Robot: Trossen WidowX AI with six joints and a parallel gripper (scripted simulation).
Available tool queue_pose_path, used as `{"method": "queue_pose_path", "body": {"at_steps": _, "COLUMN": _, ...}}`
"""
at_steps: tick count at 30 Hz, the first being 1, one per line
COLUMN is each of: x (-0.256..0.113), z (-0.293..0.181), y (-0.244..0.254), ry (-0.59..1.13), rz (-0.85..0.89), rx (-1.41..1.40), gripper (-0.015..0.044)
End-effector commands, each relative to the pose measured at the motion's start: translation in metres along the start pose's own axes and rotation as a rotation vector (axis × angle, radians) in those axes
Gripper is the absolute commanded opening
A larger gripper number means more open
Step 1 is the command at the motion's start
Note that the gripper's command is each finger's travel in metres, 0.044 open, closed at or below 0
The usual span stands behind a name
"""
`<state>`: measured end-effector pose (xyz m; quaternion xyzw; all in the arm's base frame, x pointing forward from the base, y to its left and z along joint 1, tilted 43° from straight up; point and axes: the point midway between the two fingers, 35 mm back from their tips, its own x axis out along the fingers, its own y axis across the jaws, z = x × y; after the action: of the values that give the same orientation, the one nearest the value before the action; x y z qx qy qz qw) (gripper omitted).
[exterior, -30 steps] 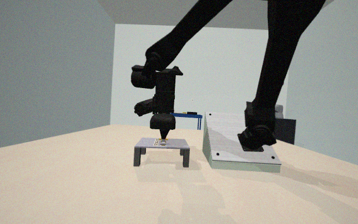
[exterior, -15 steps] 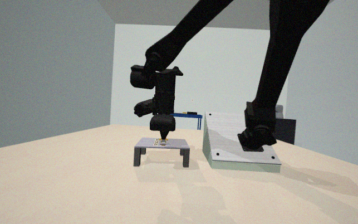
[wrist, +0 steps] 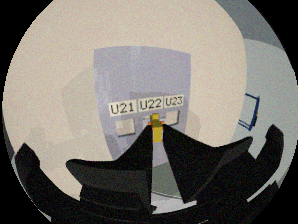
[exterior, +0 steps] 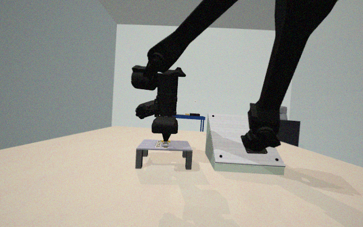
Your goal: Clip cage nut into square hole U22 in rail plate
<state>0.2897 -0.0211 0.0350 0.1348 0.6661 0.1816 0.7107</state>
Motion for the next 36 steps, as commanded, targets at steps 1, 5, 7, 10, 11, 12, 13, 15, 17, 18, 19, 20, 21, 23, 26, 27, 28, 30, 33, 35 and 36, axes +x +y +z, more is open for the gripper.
{"method": "queue_pose_path", "body": {"at_steps": 1, "x": -0.0013, "z": 0.0002, "y": 0.0002, "ry": -0.003, "rz": -0.016, "rx": 0.002, "gripper": 0.0023}}
{"method": "queue_pose_path", "body": {"at_steps": 5, "x": -0.0012, "z": 0.0002, "y": 0.0005, "ry": -0.003, "rz": -0.022, "rx": 0.002, "gripper": 0.0023}}
{"method": "queue_pose_path", "body": {"at_steps": 7, "x": -0.0013, "z": 0.0002, "y": 0.0008, "ry": -0.003, "rz": -0.027, "rx": 0.003, "gripper": 0.0023}}
{"method": "queue_pose_path", "body": {"at_steps": 10, "x": -0.0013, "z": 0.0003, "y": 0.0012, "ry": -0.003, "rz": -0.034, "rx": 0.003, "gripper": 0.0023}}
{"method": "queue_pose_path", "body": {"at_steps": 11, "x": -0.0012, "z": 0.0003, "y": 0.0012, "ry": -0.003, "rz": -0.034, "rx": 0.003, "gripper": 0.0023}}
{"method": "queue_pose_path", "body": {"at_steps": 12, "x": -0.0012, "z": 0.0003, "y": 0.0013, "ry": -0.003, "rz": -0.034, "rx": 0.003, "gripper": 0.0023}}
{"method": "queue_pose_path", "body": {"at_steps": 13, "x": -0.0012, "z": 0.0003, "y": 0.0013, "ry": -0.003, "rz": -0.034, "rx": 0.003, "gripper": 0.0023}}
{"method": "queue_pose_path", "body": {"at_steps": 15, "x": -0.0012, "z": 0.0003, "y": 0.0014, "ry": -0.003, "rz": -0.037, "rx": 0.003, "gripper": 0.0023}}
{"method": "queue_pose_path", "body": {"at_steps": 17, "x": -0.0012, "z": 0.0003, "y": 0.0017, "ry": -0.003, "rz": -0.042, "rx": 0.003, "gripper": 0.0023}}
{"method": "queue_pose_path", "body": {"at_steps": 18, "x": -0.0012, "z": 0.0003, "y": 0.0019, "ry": -0.003, "rz": -0.044, "rx": 0.003, "gripper": 0.0023}}
{"method": "queue_pose_path", "body": {"at_steps": 19, "x": -0.0012, "z": 0.0003, "y": 0.002, "ry": -0.003, "rz": -0.047, "rx": 0.003, "gripper": 0.0023}}
{"method": "queue_pose_path", "body": {"at_steps": 20, "x": -0.0011, "z": 0.0003, "y": 0.0021, "ry": -0.003, "rz": -0.049, "rx": 0.003, "gripper": 0.0023}}
{"method": "queue_pose_path", "body": {"at_steps": 21, "x": -0.0011, "z": 0.0003, "y": 0.0022, "ry": -0.004, "rz": -0.051, "rx": 0.003, "gripper": 0.0023}}
{"method": "queue_pose_path", "body": {"at_steps": 23, "x": -0.0011, "z": 0.0003, "y": 0.0023, "ry": -0.003, "rz": -0.052, "rx": 0.003, "gripper": 0.0023}}
{"method": "queue_pose_path", "body": {"at_steps": 26, "x": -0.0011, "z": 0.0004, "y": 0.0026, "ry": -0.003, "rz": -0.056, "rx": 0.003, "gripper": 0.0023}}
{"method": "queue_pose_path", "body": {"at_steps": 27, "x": -0.0011, "z": 0.0004, "y": 0.0027, "ry": -0.003, "rz": -0.059, "rx": 0.003, "gripper": 0.0023}}
{"method": "queue_pose_path", "body": {"at_steps": 28, "x": -0.0011, "z": 0.0004, "y": 0.0028, "ry": -0.003, "rz": -0.062, "rx": 0.003, "gripper": 0.0023}}
{"method": "queue_pose_path", "body": {"at_steps": 30, "x": -0.0011, "z": 0.0004, "y": 0.0031, "ry": -0.003, "rz": -0.067, "rx": 0.003, "gripper": 0.0023}}
{"method": "queue_pose_path", "body": {"at_steps": 33, "x": -0.001, "z": 0.0004, "y": 0.0033, "ry": -0.003, "rz": -0.069, "rx": 0.003, "gripper": 0.0023}}
{"method": "queue_pose_path", "body": {"at_steps": 35, "x": -0.001, "z": 0.0004, "y": 0.0034, "ry": -0.003, "rz": -0.072, "rx": 0.003, "gripper": 0.0023}}
{"method": "queue_pose_path", "body": {"at_steps": 36, "x": -0.001, "z": 0.0004, "y": 0.0035, "ry": -0.003, "rz": -0.074, "rx": 0.003, "gripper": 0.0023}}
